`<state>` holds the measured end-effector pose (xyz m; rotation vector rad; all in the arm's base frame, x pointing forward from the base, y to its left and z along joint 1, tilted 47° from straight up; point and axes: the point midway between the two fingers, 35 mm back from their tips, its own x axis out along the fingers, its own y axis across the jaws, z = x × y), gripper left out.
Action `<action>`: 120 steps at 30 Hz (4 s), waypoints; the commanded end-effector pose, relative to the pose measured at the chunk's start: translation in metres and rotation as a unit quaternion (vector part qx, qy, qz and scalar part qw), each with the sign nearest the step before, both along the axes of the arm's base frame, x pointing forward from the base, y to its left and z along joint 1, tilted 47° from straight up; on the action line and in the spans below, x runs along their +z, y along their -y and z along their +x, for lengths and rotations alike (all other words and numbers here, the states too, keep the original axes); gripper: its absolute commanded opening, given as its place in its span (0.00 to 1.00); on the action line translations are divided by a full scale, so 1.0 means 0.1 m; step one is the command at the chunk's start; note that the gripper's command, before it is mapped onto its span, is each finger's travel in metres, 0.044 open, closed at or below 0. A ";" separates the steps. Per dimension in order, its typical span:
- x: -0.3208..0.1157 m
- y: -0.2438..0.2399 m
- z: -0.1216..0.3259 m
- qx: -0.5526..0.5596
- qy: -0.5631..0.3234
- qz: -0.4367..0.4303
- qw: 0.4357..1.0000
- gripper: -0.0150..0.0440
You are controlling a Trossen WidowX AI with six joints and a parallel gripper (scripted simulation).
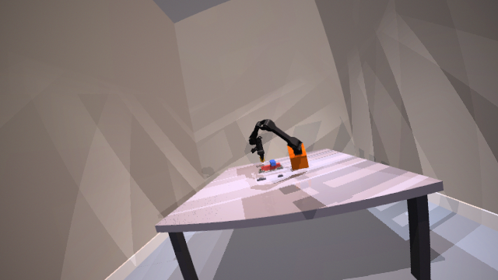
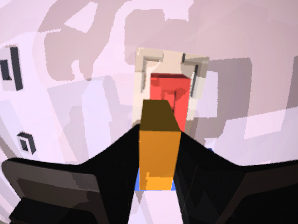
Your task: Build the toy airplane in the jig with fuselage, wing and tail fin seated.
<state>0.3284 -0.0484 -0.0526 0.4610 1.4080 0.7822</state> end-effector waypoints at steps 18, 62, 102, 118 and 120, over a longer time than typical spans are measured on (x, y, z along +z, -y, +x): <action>-0.20 0.07 0.03 0.006 0.006 -0.001 1.000 0.36; -0.47 -0.19 0.02 0.009 0.007 -0.002 1.000 0.35; 0.14 0.48 0.05 0.006 0.006 -0.002 1.000 0.69; 0.15 0.48 0.05 0.006 0.006 -0.002 1.000 0.69; 0.15 0.47 0.06 0.006 0.006 -0.002 1.000 0.69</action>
